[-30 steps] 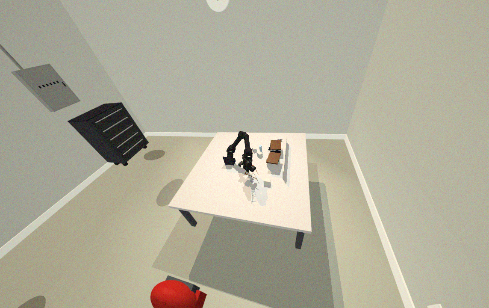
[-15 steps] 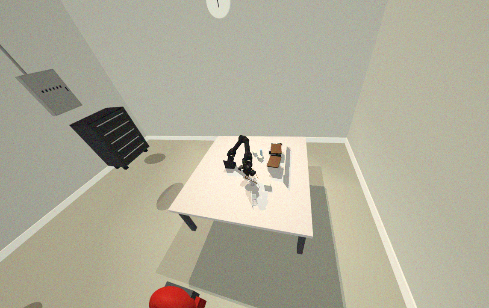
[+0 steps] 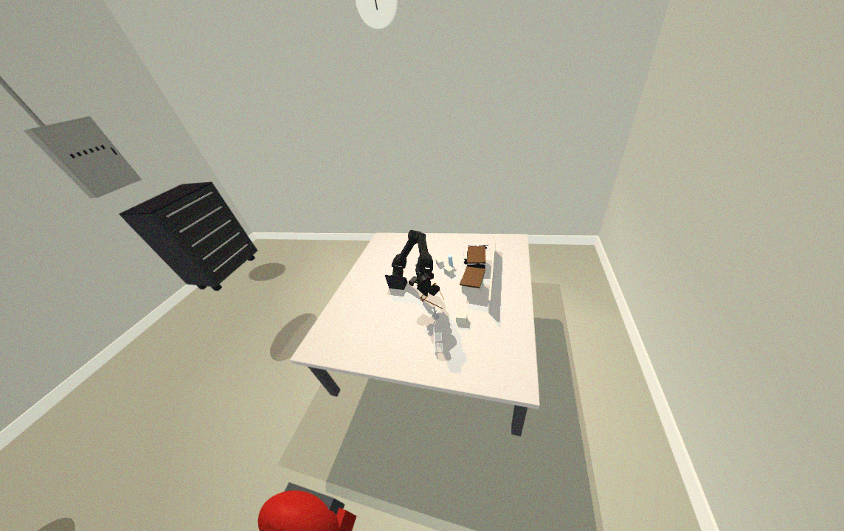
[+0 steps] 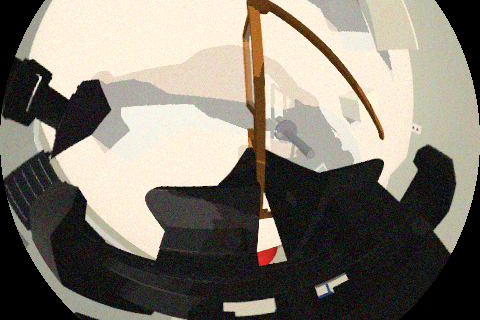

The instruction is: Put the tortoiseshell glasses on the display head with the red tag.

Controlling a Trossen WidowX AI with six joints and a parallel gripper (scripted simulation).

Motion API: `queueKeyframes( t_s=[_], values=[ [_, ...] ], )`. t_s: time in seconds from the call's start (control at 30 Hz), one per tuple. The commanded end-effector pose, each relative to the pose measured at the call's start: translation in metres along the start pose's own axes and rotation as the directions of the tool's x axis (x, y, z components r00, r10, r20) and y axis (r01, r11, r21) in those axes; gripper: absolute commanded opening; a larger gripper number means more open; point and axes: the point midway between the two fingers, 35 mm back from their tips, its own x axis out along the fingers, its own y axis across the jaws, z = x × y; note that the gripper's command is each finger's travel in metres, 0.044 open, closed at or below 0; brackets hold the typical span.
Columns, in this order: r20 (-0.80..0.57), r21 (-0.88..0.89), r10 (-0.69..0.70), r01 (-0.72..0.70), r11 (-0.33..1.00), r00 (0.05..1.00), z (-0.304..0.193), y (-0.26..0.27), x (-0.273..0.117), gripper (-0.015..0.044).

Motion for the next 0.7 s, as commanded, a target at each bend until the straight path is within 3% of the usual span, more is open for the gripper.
queueKeyframes(
  t_s=[0.0, 0.67],
  values=[
    [-0.007, -0.011, 0.000, 0.000, 1.000, 1.000, -0.003, -0.003, -0.003, 0.0000],
    [-0.012, -0.012, -0.003, 0.002, 1.000, 1.000, -0.069, -0.023, -0.004, 0.0000]
  ],
)
